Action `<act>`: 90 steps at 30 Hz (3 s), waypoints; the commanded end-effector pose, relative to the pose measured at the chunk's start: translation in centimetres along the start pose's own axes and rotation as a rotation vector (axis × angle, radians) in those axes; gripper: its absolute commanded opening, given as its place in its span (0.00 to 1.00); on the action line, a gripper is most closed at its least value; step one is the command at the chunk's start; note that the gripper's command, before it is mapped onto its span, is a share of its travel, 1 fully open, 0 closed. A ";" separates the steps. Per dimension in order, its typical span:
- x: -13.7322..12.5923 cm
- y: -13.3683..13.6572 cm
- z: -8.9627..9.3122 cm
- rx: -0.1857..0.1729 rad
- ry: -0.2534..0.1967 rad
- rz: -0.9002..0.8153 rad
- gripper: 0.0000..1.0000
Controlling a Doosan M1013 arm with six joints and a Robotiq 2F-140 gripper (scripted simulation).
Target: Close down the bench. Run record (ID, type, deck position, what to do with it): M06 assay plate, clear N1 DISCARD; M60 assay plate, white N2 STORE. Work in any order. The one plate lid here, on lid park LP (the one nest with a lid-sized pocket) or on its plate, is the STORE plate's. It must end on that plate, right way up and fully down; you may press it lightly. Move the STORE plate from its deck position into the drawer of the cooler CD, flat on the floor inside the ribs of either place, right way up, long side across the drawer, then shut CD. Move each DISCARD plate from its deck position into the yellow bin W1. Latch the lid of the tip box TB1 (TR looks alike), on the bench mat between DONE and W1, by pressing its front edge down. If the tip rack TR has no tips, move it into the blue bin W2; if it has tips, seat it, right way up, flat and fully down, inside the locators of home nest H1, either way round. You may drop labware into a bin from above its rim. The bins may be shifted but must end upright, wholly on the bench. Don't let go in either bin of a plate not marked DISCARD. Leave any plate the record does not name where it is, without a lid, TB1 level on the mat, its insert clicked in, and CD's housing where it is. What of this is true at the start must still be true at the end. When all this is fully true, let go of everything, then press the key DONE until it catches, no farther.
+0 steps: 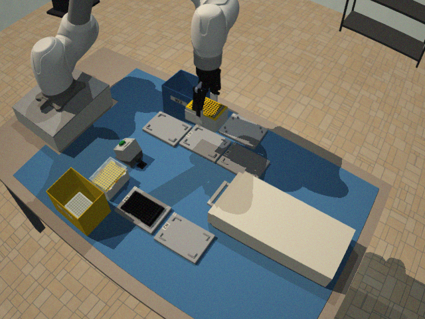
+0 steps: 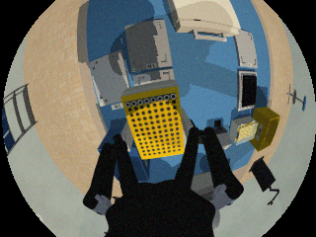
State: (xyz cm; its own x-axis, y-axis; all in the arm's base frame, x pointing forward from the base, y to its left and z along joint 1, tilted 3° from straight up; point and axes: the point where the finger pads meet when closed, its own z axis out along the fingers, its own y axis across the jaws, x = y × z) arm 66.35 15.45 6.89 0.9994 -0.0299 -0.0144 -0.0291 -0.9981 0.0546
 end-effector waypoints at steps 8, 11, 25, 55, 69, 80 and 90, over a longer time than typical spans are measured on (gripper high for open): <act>1.3 -2.0 0.0 0.000 0.000 0.000 0.00; 1.7 -2.6 0.0 0.000 0.000 0.000 0.00; 3.5 -5.3 0.0 0.000 0.000 0.000 0.00; 7.4 -11.1 0.0 0.000 0.000 0.000 0.00; 9.1 -13.7 0.0 0.000 0.000 0.000 0.00; 9.1 -13.7 0.4 0.000 0.000 0.000 0.00; 9.1 -13.6 1.4 0.000 0.000 0.000 0.00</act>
State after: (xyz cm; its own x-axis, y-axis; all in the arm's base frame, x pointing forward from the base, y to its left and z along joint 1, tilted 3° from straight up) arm 75.81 28.73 4.69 0.9994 -0.0301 -0.0144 -0.0292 -0.9981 0.0546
